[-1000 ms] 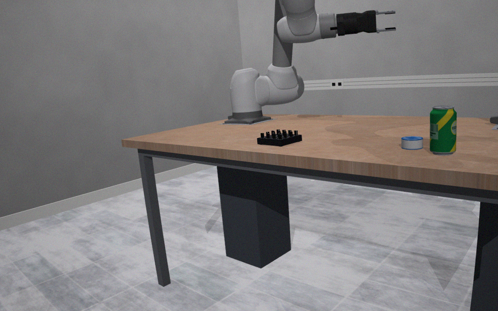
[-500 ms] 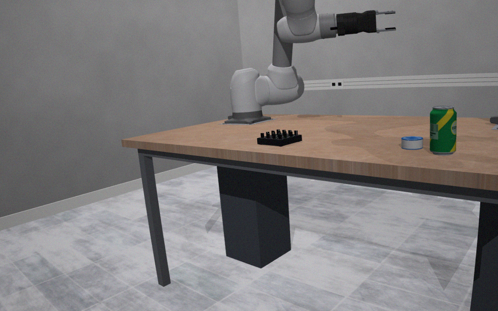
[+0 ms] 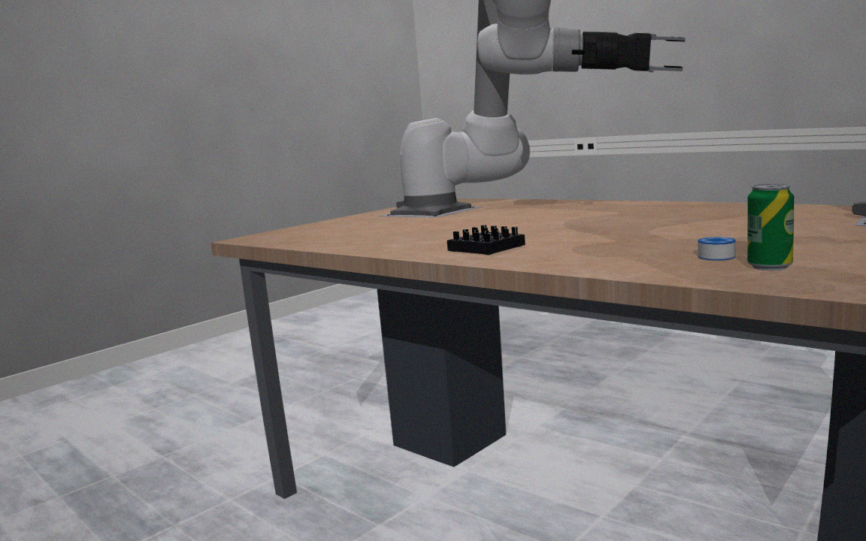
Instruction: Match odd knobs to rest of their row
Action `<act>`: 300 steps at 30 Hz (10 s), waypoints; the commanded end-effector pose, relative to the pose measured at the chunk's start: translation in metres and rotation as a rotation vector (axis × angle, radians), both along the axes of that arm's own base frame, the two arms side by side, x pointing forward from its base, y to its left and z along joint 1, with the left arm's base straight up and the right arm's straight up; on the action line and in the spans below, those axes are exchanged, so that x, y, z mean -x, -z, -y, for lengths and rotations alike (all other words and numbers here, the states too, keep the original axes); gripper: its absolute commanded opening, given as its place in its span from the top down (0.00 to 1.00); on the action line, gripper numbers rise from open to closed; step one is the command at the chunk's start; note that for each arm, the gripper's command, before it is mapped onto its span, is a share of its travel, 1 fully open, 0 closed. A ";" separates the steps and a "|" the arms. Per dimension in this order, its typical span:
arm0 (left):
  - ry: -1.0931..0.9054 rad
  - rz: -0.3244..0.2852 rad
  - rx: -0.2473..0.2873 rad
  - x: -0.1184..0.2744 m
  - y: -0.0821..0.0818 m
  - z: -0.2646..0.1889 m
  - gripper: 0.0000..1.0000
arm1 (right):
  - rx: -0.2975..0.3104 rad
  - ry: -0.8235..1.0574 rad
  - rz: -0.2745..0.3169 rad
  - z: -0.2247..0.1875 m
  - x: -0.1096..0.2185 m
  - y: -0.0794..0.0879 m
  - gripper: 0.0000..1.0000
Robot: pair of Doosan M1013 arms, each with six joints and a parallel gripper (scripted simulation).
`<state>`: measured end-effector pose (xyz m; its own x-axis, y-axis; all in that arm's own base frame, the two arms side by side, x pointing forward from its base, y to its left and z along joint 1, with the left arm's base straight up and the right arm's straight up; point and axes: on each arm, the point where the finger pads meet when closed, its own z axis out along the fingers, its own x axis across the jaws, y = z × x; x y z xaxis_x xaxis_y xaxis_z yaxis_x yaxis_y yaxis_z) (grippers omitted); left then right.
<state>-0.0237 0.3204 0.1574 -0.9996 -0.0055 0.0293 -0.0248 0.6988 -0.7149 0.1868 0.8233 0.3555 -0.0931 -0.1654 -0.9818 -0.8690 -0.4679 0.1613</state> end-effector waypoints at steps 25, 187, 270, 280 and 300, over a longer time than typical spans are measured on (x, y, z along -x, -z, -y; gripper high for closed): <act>-0.007 -0.008 -0.012 0.002 -0.001 -0.003 0.00 | 0.372 -0.361 0.654 0.114 -0.079 0.176 0.00; -0.007 -0.008 -0.012 0.002 -0.001 -0.003 0.00 | 0.773 -0.855 1.327 0.354 -0.288 0.269 0.00; -0.007 -0.008 -0.012 0.002 -0.001 -0.003 0.00 | -0.531 -2.051 1.829 0.317 -0.283 0.250 0.54; -0.007 -0.008 -0.012 0.002 -0.001 -0.003 0.00 | -0.528 -2.050 1.829 0.316 -0.283 0.250 0.54; -0.007 -0.008 -0.012 0.002 -0.001 -0.003 0.00 | -0.528 -2.050 1.829 0.316 -0.283 0.250 0.54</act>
<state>-0.0237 0.3204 0.1574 -0.9996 -0.0055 0.0293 -0.0248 0.6988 -0.7149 0.4730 0.5047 0.1059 0.1194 0.9928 0.0014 0.9928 -0.1194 0.0039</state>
